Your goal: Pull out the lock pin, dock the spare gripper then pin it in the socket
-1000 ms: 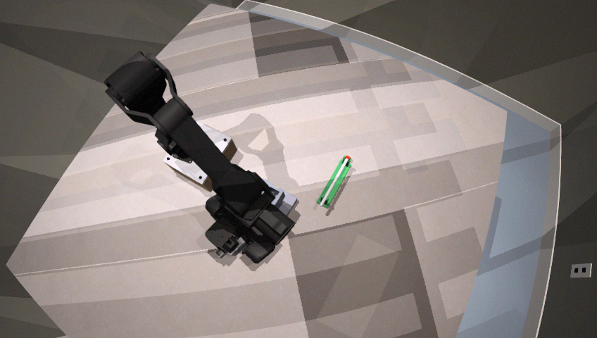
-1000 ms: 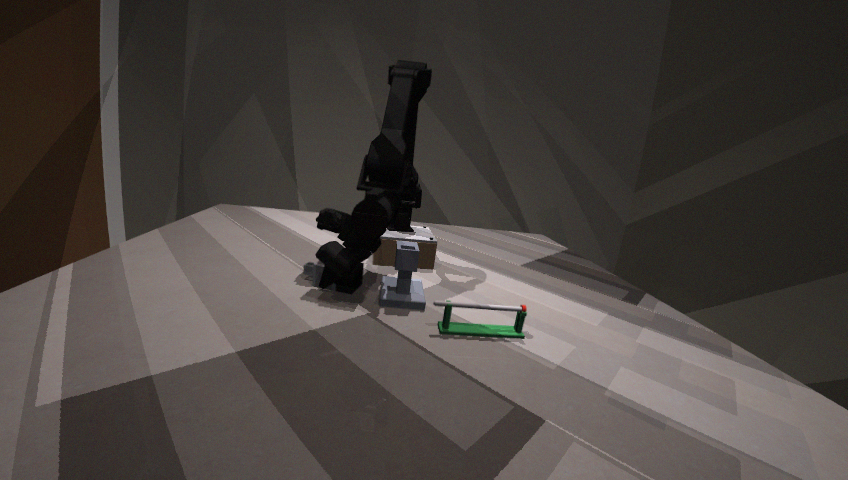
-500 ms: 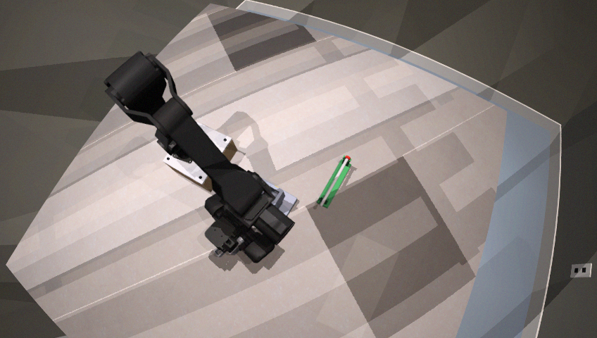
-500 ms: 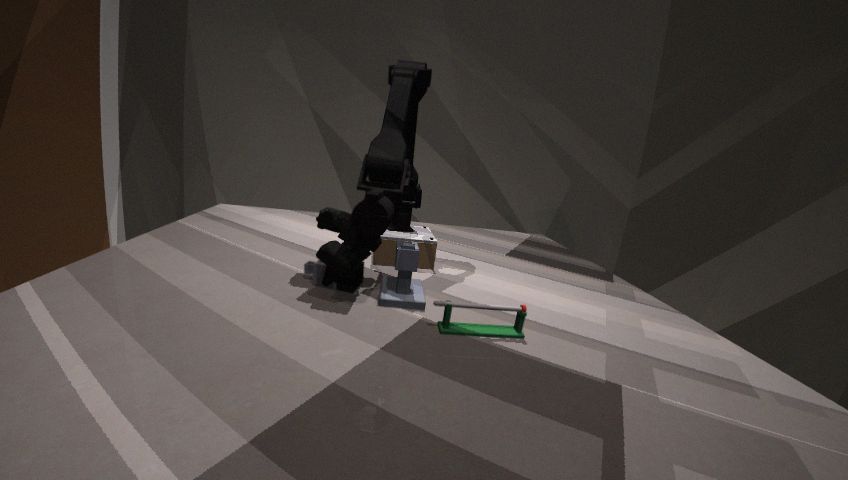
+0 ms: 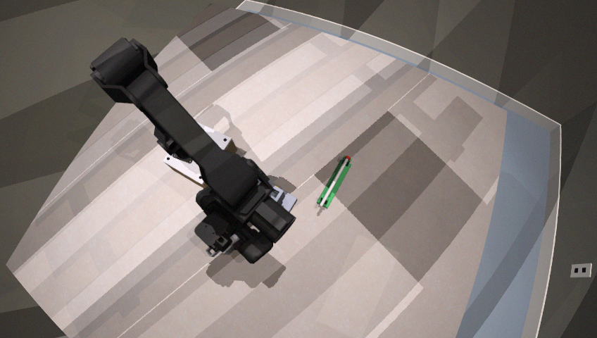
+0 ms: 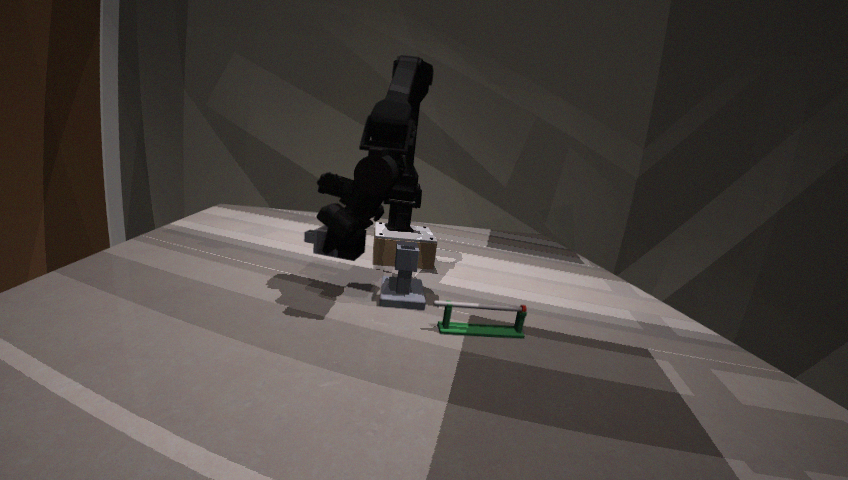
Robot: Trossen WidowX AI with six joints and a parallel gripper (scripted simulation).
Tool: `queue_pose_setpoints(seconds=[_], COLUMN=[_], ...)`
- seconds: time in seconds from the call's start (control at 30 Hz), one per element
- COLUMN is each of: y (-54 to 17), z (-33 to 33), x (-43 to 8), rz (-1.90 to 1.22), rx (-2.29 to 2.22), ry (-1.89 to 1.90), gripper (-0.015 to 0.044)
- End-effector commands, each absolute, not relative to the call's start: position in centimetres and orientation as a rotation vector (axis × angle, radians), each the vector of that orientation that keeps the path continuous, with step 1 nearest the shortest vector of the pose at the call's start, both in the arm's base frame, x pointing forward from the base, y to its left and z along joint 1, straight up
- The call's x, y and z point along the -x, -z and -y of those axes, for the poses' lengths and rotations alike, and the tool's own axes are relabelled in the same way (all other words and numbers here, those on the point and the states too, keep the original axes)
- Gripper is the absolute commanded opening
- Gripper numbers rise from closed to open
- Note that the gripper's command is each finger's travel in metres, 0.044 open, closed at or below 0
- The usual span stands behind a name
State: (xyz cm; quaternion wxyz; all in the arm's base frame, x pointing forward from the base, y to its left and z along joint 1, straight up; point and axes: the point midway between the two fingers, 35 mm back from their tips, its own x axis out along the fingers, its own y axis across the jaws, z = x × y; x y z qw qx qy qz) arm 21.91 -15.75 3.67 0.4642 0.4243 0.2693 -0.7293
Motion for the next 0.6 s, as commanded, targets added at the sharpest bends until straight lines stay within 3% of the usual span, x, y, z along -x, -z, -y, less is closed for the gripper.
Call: queue_pose_setpoints(seconds=[0.0, 0.57], y=[-6.6, -8.2], z=[15.8, 15.6], x=[-21.8, -21.4], rz=[-0.641, -0.654], rx=[-1.049, -1.048], ry=[1.786, 1.787], gripper=[0.0000, 0.0000])
